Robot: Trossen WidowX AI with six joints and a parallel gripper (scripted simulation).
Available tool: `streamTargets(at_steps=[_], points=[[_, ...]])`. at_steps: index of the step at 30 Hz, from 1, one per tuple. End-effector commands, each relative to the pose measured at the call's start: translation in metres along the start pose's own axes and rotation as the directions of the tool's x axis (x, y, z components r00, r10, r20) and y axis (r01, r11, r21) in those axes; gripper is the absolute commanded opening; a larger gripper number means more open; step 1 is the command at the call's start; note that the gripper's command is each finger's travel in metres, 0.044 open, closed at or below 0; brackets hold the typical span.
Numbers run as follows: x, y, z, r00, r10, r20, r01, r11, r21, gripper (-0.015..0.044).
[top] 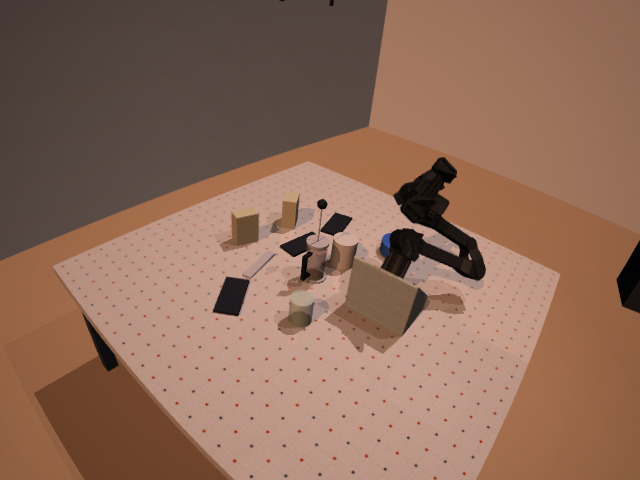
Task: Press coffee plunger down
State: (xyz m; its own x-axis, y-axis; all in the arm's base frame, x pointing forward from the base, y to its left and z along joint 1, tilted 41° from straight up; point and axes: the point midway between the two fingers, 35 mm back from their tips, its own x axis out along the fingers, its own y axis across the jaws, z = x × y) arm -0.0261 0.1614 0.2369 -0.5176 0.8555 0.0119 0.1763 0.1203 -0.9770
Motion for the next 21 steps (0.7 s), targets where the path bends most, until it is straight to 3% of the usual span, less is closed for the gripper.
streamTargets(at_steps=[1, 4, 6, 9, 11, 14, 16, 19, 21], points=[[0.000, -0.001, -0.003, 1.000, -0.005, -0.011, 0.005, 1.000, 0.023, 0.0426], [0.002, -0.008, -0.027, 0.993, -0.036, -0.115, 0.062, 0.971, 0.230, 0.0440], [0.001, -0.010, -0.057, 0.969, -0.033, -0.245, 0.145, 0.879, 0.455, 0.0440], [-0.002, 0.003, -0.105, 0.893, 0.070, -0.444, 0.316, 0.606, 0.730, 0.0440], [-0.006, 0.023, -0.130, 0.819, 0.198, -0.539, 0.442, 0.381, 0.812, 0.0440], [-0.017, 0.060, -0.156, 0.668, 0.431, -0.607, 0.635, 0.095, 0.767, 0.0440], [-0.025, 0.079, -0.163, 0.572, 0.550, -0.608, 0.728, 0.000, 0.685, 0.0440], [-0.040, 0.108, -0.167, 0.391, 0.721, -0.571, 0.858, -0.062, 0.509, 0.0440], [-0.055, 0.125, -0.166, 0.236, 0.820, -0.522, 0.931, -0.036, 0.364, 0.0440]])
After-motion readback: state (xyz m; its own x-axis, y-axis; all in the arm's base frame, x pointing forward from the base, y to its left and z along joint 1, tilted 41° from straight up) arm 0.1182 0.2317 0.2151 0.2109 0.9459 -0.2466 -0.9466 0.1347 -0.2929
